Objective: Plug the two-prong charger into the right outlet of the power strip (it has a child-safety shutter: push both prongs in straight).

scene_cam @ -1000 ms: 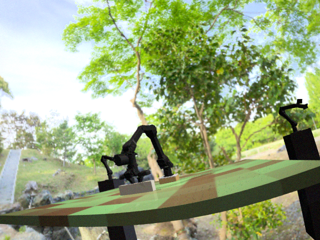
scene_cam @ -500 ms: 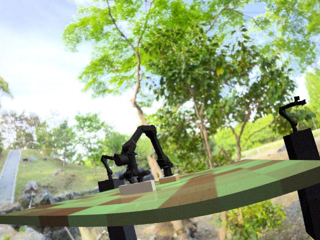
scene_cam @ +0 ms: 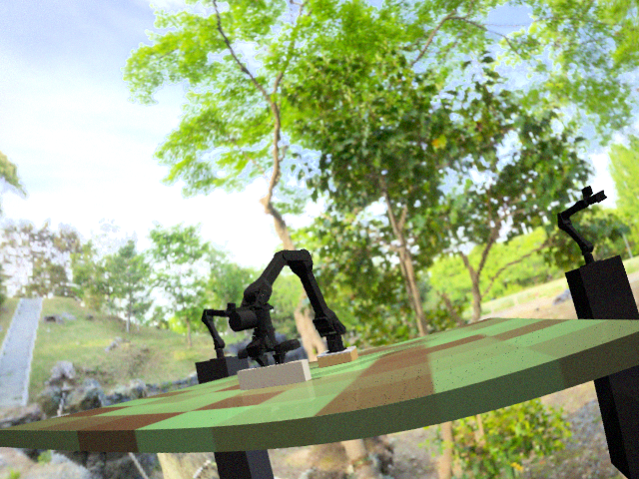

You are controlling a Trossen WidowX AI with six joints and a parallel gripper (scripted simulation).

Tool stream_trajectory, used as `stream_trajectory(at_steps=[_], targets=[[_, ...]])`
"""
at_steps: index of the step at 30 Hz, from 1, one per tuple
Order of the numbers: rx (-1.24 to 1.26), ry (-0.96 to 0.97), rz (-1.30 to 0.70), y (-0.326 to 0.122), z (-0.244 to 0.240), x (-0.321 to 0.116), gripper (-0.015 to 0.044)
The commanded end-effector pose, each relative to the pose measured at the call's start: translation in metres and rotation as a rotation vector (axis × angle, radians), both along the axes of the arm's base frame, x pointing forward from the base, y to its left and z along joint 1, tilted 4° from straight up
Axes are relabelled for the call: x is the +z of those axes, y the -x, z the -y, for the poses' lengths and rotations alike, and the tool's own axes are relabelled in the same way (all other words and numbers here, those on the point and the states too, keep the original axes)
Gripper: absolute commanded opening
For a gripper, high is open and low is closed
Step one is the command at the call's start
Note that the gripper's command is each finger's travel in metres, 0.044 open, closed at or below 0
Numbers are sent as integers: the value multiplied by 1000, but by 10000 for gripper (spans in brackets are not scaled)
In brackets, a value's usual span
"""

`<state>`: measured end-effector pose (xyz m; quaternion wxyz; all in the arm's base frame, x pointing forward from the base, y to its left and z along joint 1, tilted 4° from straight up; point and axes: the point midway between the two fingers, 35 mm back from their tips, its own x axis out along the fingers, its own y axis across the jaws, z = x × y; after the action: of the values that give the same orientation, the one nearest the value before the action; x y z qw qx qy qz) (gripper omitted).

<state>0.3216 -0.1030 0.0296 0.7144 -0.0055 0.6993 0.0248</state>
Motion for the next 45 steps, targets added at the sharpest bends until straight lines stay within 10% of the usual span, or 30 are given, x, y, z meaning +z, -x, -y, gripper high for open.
stream_trajectory(at_steps=[1,45], targets=[[-4,-3,2,-2,0,1,0],[-4,-3,2,-7,-1,1,0]])
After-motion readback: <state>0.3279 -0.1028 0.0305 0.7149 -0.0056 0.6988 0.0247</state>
